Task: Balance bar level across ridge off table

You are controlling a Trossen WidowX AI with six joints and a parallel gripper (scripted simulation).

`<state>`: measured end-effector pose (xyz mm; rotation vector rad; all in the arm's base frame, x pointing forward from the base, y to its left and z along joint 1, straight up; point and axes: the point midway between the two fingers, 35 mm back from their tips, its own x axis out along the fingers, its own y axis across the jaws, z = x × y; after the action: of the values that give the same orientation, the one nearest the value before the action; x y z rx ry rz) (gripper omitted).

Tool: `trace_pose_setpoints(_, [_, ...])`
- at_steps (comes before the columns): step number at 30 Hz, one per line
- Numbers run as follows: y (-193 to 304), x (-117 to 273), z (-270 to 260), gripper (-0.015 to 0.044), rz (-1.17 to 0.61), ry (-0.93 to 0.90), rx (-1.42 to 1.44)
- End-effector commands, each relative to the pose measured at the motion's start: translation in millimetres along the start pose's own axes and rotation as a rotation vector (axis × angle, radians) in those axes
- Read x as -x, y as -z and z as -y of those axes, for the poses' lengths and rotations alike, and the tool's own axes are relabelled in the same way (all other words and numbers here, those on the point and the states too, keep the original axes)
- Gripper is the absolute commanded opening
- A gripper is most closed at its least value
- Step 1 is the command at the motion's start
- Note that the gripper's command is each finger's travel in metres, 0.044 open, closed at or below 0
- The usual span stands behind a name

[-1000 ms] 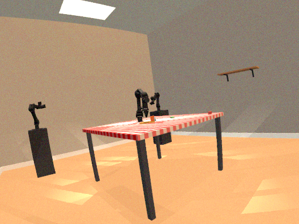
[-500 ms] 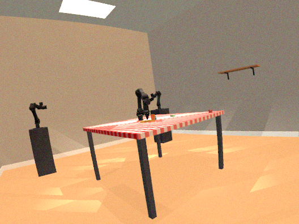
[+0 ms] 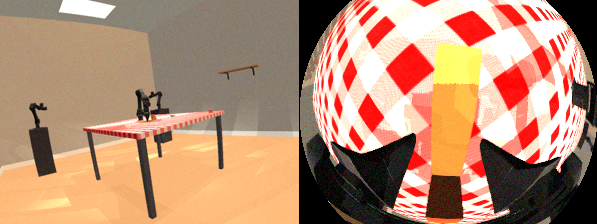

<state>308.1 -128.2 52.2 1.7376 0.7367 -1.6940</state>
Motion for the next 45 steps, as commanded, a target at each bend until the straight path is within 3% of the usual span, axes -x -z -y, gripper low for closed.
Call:
trace_pose_setpoints(1, [0.3,-1.6,1.1,0.0315,-0.003,0.003,-0.003])
trace_pose_setpoints(9, [0.3,-1.6,1.1,0.0315,-0.003,0.003,-0.003])
trace_pose_setpoints(15, [-0.3,-1.1,0.9,0.0157,0.001,0.003,0.0])
trace_pose_setpoints(22, [-0.3,-1.1,0.9,0.0111,0.001,0.003,0.0])
trace_pose_setpoints(26, [0.1,5.0,-0.2,0.0006,0.001,0.003,0.0])
trace_pose_setpoints(45, [1.6,53.1,-3.9,0.0,-0.001,0.002,-0.001])
